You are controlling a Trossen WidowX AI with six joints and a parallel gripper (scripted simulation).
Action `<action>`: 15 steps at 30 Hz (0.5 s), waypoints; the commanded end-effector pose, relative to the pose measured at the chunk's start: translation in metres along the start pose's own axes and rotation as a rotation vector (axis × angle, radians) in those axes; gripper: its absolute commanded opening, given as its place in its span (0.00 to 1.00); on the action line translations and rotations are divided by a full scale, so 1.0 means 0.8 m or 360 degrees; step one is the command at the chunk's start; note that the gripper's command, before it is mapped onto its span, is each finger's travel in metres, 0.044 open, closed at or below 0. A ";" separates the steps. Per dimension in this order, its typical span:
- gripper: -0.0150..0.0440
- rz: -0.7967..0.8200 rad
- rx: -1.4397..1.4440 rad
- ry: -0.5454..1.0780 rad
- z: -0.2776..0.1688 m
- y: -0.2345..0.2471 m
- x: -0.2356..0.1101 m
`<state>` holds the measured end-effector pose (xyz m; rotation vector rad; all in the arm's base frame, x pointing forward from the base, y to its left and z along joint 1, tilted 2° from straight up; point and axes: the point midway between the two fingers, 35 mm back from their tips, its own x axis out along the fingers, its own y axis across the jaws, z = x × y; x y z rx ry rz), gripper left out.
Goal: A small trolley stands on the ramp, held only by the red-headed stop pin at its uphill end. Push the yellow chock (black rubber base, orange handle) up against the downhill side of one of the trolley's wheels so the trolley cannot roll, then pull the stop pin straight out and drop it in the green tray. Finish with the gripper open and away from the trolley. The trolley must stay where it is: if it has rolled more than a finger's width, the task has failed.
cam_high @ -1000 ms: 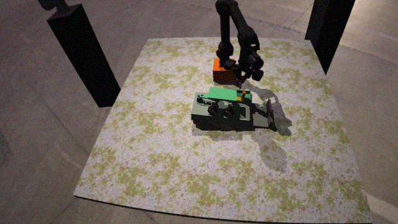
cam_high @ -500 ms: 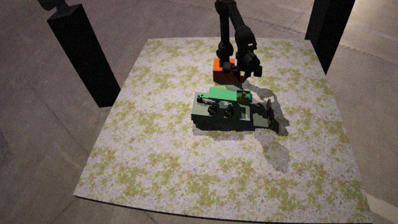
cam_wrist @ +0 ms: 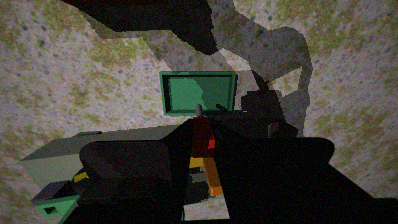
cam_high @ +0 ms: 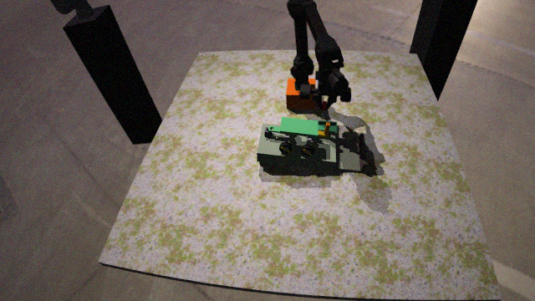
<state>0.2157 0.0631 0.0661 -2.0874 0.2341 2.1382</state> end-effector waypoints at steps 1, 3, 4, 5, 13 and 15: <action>0.25 -0.0032 -0.0008 0.0000 0.003 0.000 0.003; 0.25 -0.0097 -0.0007 -0.0005 0.002 -0.001 0.009; 0.25 -0.0132 -0.0007 -0.0007 0.002 -0.002 0.012; 0.25 -0.0167 -0.0007 -0.0008 0.001 -0.004 0.016; 0.25 -0.0283 -0.0009 -0.0005 -0.002 -0.020 0.047; 0.25 -0.0285 -0.0009 -0.0005 -0.002 -0.024 0.054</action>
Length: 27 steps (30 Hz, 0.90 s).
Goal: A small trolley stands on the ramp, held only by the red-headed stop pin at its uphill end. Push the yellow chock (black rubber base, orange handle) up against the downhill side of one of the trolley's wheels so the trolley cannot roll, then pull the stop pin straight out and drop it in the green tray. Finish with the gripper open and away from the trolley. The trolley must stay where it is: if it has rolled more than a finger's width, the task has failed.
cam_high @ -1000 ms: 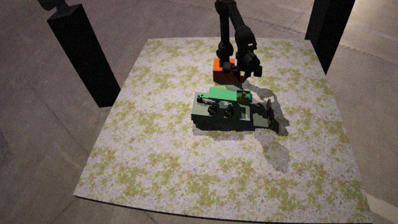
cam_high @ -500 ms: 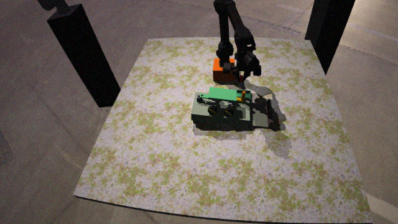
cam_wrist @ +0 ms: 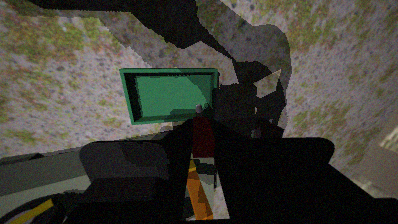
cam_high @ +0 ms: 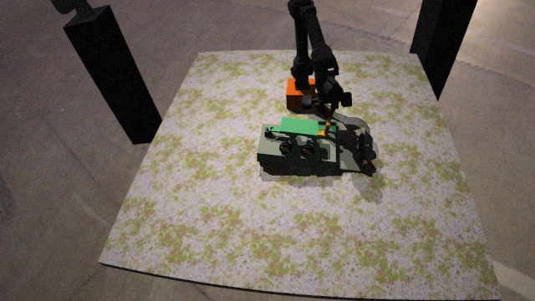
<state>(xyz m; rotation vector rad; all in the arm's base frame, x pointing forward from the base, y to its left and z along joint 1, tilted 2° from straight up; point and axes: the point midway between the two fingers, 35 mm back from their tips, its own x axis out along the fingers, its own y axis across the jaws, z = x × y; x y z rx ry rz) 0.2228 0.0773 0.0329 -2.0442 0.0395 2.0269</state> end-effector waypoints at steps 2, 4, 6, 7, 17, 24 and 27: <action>0.25 -0.0004 0.0008 -0.0026 0.004 -0.004 0.021; 0.25 -0.0004 0.0008 -0.0027 0.005 -0.006 0.029; 0.25 -0.0005 0.0008 -0.0027 0.007 -0.008 0.036; 0.25 -0.0005 0.0008 -0.0027 0.008 -0.009 0.039; 0.52 -0.0004 0.0008 -0.0027 0.007 -0.007 0.041; 0.58 -0.0004 0.0008 -0.0027 0.004 -0.001 0.040; 0.58 -0.0004 0.0008 -0.0026 0.003 0.001 0.040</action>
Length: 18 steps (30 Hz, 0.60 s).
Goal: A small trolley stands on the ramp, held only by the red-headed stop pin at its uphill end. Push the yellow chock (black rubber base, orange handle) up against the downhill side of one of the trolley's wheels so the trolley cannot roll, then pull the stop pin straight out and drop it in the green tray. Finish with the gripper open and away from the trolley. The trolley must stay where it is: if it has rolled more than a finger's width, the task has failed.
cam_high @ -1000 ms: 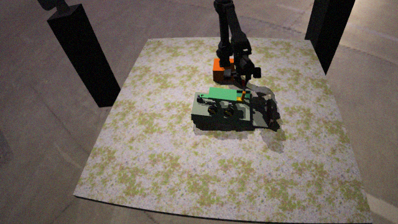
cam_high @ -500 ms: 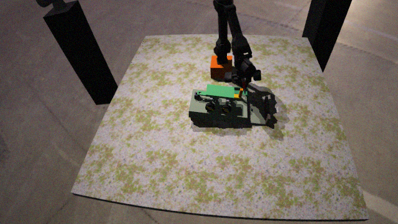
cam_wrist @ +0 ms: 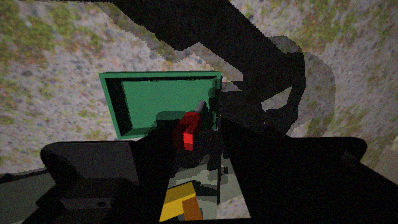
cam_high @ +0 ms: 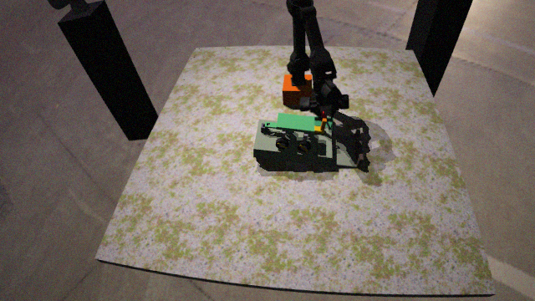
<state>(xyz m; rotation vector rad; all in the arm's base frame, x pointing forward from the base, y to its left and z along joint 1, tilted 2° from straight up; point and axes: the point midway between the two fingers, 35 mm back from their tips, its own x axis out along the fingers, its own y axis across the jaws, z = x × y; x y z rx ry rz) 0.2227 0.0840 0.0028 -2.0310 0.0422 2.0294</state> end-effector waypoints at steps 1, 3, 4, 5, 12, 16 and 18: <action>0.58 0.0001 -0.0004 -0.0015 0.002 0.003 0.002; 0.58 0.0002 -0.0004 -0.0015 0.001 0.005 0.002; 0.58 0.0002 -0.0004 -0.0015 0.001 0.005 0.002; 0.58 0.0002 -0.0004 -0.0015 0.001 0.006 0.002; 0.58 0.0002 -0.0004 -0.0014 -0.001 0.010 0.002; 0.58 0.0002 -0.0004 -0.0014 -0.001 0.013 0.002; 0.58 0.0002 -0.0004 -0.0014 -0.002 0.014 0.002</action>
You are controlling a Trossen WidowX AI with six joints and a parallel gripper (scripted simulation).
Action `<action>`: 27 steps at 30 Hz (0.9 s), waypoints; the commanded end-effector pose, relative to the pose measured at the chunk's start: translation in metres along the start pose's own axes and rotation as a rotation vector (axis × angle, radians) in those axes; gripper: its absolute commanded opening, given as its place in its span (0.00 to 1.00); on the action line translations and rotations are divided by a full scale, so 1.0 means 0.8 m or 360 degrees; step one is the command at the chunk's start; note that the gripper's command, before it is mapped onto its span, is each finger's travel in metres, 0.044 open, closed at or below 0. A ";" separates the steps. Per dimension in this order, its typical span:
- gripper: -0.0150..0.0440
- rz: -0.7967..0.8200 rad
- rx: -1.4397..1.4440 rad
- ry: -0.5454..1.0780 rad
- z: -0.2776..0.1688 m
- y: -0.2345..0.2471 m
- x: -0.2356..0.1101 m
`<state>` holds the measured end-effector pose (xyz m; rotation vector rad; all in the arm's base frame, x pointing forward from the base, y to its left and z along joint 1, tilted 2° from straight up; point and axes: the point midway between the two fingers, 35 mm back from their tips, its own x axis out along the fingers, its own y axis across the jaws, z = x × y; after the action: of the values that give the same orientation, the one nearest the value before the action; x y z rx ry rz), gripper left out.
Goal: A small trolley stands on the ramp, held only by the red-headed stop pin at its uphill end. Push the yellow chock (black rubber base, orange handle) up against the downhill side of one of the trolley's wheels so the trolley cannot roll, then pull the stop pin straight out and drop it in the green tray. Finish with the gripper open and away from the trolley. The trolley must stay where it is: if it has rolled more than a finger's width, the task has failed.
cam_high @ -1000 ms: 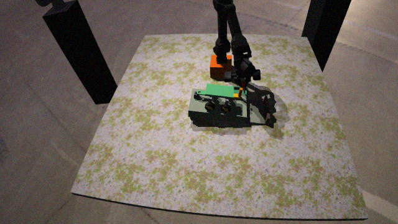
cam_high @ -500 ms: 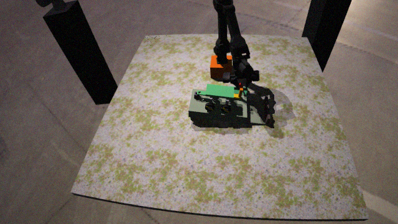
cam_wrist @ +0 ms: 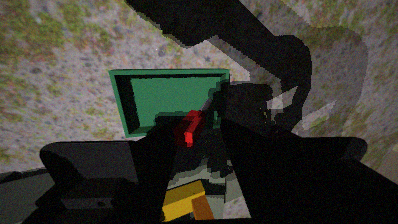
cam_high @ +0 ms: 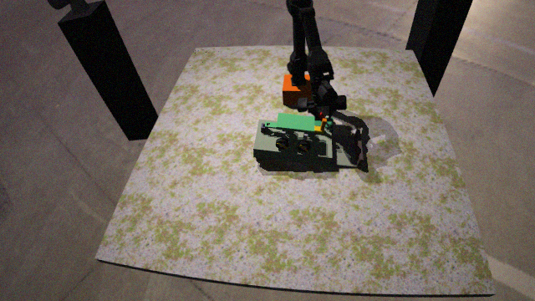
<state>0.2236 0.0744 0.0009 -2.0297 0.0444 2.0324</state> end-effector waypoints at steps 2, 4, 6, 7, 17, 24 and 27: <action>0.58 -0.0001 -0.0004 -0.0011 0.002 0.004 0.002; 0.58 -0.0001 -0.0004 -0.0011 0.002 0.005 0.002; 0.58 -0.0001 -0.0004 -0.0011 0.001 0.006 0.003; 0.58 -0.0001 -0.0004 -0.0011 0.001 0.006 0.003; 0.58 0.0000 -0.0004 -0.0011 0.000 0.012 0.004; 0.58 0.0000 -0.0004 -0.0011 0.000 0.016 0.005; 0.58 0.0000 -0.0004 -0.0011 -0.001 0.017 0.005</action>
<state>0.2233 0.0627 -0.0034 -2.0307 0.0456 2.0325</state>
